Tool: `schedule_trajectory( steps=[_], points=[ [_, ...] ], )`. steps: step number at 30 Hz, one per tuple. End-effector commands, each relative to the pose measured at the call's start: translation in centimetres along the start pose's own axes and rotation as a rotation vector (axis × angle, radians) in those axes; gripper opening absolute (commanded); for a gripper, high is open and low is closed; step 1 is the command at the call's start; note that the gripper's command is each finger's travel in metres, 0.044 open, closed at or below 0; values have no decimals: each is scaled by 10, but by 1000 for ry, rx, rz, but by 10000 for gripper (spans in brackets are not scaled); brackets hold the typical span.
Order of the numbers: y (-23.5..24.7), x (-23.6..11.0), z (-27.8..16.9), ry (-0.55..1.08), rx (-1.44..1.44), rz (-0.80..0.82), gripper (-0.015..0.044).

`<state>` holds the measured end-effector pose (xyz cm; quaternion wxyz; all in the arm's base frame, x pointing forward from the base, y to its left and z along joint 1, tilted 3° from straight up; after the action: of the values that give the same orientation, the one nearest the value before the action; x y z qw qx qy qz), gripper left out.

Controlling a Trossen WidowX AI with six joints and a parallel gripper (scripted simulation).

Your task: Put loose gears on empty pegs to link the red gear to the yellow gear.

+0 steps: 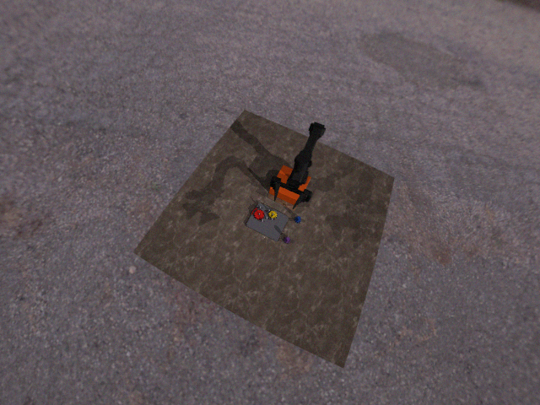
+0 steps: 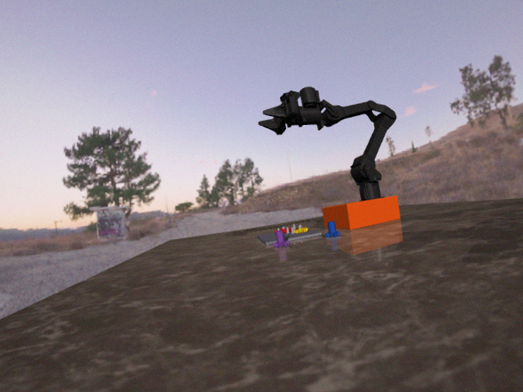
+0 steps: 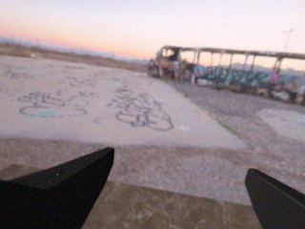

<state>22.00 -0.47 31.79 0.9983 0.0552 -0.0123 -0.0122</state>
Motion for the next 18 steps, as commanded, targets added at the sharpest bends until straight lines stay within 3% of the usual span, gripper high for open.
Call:
schedule_trajectory(
  steps=[1,10,18],
  points=[
    [1,1,-1,11,5,2,426],
    [34,35,-80,591,181,20,440],
    [70,29,-158,1172,219,-126,440]
  ],
)
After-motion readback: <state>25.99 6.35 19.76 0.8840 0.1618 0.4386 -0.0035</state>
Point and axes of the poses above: the point midway between the two fingers, 35 mm back from their tips, its own x axis out along the fingers, its own y axis across the jaws, z = x × y, the point moved 10 cm from there along -x, back along the fingers, and after that the axes turned 8 degrees about x, right-handed, at the moved point
